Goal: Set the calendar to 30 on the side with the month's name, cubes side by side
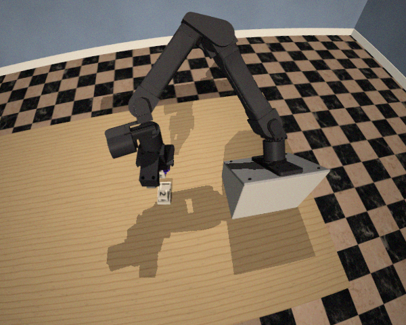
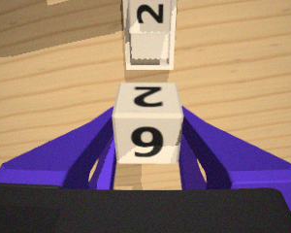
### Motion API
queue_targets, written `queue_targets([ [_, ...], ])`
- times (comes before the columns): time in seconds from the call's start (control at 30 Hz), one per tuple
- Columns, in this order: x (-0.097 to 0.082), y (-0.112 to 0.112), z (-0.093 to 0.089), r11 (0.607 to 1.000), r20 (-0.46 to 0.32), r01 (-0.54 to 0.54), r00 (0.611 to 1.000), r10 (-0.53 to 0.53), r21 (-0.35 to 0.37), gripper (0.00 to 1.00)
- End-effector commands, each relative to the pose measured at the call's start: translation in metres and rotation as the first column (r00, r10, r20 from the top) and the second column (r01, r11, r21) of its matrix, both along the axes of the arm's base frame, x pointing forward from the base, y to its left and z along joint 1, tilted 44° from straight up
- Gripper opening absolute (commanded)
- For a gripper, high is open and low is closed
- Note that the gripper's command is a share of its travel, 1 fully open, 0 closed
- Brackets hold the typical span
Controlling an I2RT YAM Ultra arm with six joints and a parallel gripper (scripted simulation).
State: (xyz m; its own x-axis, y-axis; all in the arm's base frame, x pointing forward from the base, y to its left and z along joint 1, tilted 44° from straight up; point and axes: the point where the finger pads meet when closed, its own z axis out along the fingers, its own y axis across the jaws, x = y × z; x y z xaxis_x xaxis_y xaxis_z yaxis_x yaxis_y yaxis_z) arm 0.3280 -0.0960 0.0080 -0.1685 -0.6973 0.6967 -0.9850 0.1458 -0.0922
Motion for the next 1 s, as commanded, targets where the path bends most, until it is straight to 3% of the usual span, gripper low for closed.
queue_targets([
  [0.0,0.003,0.003,0.0,1.0,0.007,-0.014,1.0,0.014,0.005,0.27],
  [0.7,0.002,-0.033,-0.037,1.0,0.006,-0.014,1.0,0.014,0.004,0.27],
  [0.97,0.002,-0.039,-0.043,1.0,0.006,-0.014,1.0,0.014,0.004,0.27],
])
